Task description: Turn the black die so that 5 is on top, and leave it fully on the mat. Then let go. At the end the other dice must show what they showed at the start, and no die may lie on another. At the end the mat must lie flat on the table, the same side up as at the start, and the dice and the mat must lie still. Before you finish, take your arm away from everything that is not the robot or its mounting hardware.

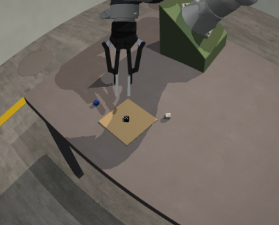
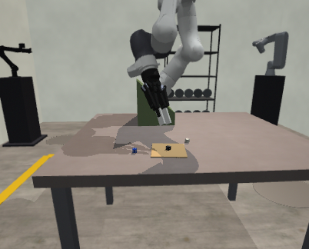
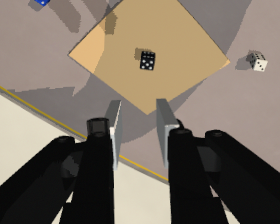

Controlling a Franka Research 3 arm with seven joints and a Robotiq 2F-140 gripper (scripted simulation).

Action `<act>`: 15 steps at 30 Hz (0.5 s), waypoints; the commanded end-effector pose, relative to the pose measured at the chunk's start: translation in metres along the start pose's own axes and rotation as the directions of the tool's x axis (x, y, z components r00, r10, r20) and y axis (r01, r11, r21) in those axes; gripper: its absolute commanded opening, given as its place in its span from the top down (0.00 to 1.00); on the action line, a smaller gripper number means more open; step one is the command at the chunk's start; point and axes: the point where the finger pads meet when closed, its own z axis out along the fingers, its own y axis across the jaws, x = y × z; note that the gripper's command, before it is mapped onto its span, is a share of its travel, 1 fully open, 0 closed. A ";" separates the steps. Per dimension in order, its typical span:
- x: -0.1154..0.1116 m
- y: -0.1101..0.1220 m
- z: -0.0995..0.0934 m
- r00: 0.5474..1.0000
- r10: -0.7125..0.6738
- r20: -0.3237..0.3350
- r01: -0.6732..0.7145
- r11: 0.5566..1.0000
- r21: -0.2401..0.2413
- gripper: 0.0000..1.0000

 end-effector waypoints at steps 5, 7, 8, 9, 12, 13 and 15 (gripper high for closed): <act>-0.014 0.002 0.001 0.979 0.159 -0.125 -0.162 0.987 -0.013 0.81; -0.017 0.002 0.001 0.974 0.157 -0.161 -0.162 0.987 -0.013 0.81; -0.020 0.001 0.001 0.967 0.156 -0.203 -0.162 0.987 -0.014 0.81; -0.022 0.001 0.001 0.963 0.155 -0.222 -0.161 0.987 -0.013 0.81; -0.027 0.000 0.001 0.950 0.152 -0.272 -0.161 0.987 -0.013 0.81; -0.027 0.000 0.001 0.949 0.151 -0.276 -0.161 0.987 -0.013 0.81; -0.030 0.000 0.001 0.937 0.149 -0.316 -0.161 0.987 -0.014 0.81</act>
